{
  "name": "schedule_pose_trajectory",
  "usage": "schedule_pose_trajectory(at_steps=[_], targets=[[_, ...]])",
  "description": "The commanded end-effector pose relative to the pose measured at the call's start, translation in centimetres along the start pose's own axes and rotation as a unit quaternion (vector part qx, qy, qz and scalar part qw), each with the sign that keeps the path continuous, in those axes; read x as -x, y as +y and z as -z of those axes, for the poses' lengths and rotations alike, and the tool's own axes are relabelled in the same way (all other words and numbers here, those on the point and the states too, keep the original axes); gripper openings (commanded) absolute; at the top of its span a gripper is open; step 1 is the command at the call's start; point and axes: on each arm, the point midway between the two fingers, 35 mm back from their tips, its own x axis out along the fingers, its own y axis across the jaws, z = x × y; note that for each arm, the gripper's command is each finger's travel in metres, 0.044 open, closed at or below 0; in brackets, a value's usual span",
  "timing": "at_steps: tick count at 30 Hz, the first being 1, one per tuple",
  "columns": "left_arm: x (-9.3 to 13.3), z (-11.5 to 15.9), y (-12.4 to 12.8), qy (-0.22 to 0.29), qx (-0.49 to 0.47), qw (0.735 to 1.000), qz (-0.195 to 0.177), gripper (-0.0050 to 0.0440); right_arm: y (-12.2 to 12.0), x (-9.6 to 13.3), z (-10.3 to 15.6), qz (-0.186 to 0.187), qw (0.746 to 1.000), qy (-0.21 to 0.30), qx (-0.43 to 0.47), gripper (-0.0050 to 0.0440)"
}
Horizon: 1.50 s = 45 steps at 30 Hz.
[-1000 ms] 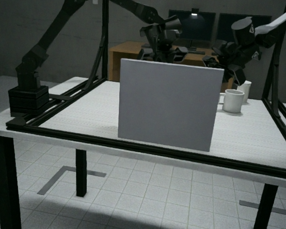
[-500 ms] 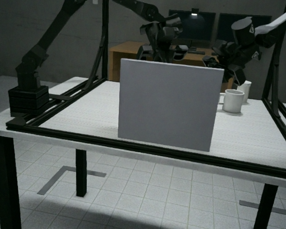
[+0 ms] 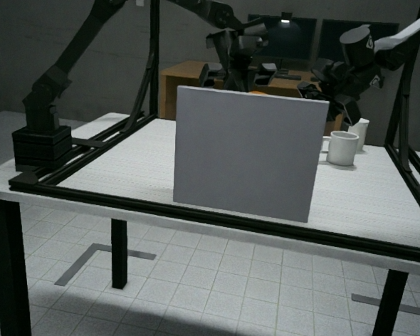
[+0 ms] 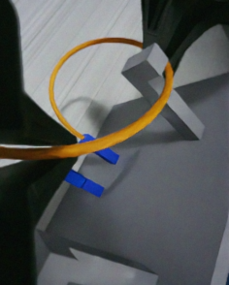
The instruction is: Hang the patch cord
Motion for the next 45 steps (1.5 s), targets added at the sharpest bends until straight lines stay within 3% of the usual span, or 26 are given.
schedule_pose_trajectory(at_steps=[1, 45], targets=[[0.9, -1.4, 0.0, -0.016, -0.004, 1.0, -0.002, 0.004, 0.1, 0.5, -1.2, -0.002, 1.0, -0.008, -0.014, 0.0025], [0.9, -1.4, 0.0, -0.016, -0.004, 1.0, -0.002, 0.004, -1.0, 0.9, -2.9, 0.021, 0.999, -0.023, -0.029, 0.0025]])
